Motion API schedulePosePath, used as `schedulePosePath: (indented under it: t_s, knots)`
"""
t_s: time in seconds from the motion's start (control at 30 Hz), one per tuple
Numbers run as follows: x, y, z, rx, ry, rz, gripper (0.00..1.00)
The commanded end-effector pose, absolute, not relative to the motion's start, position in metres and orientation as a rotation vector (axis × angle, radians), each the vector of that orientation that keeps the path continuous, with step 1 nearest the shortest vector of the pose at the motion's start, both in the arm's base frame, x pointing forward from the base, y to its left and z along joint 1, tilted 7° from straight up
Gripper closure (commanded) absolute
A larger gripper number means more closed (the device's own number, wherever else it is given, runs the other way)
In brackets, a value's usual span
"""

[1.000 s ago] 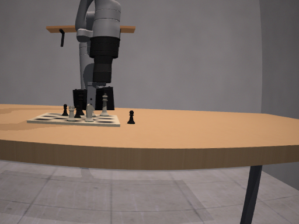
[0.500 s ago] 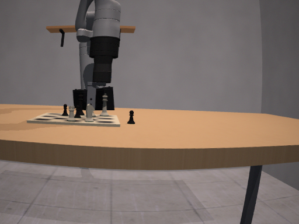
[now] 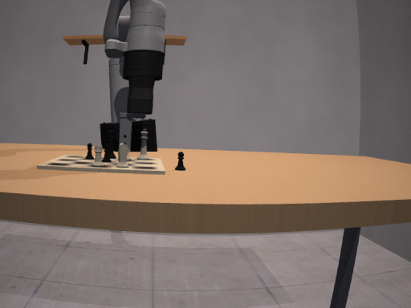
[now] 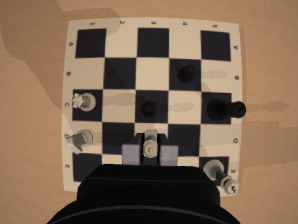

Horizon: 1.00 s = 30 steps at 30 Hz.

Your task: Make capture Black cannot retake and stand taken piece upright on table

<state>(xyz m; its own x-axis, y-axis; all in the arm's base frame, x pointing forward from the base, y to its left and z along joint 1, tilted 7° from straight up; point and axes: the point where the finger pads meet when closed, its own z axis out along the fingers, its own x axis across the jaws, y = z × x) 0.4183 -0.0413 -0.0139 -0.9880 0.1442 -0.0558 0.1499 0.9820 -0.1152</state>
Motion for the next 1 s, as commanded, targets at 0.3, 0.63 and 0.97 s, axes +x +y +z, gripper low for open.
schedulePosePath:
  t_s: [0.3,0.63,0.97]
  knots:
    - [0.4189,-0.0412,-0.0133,0.228,3.079,-0.184,1.0]
    - [0.4189,-0.0413,-0.0139,0.228,3.079,-0.184,1.0]
    - [0.419,-0.0416,-0.0166,0.228,3.079,-0.184,1.0]
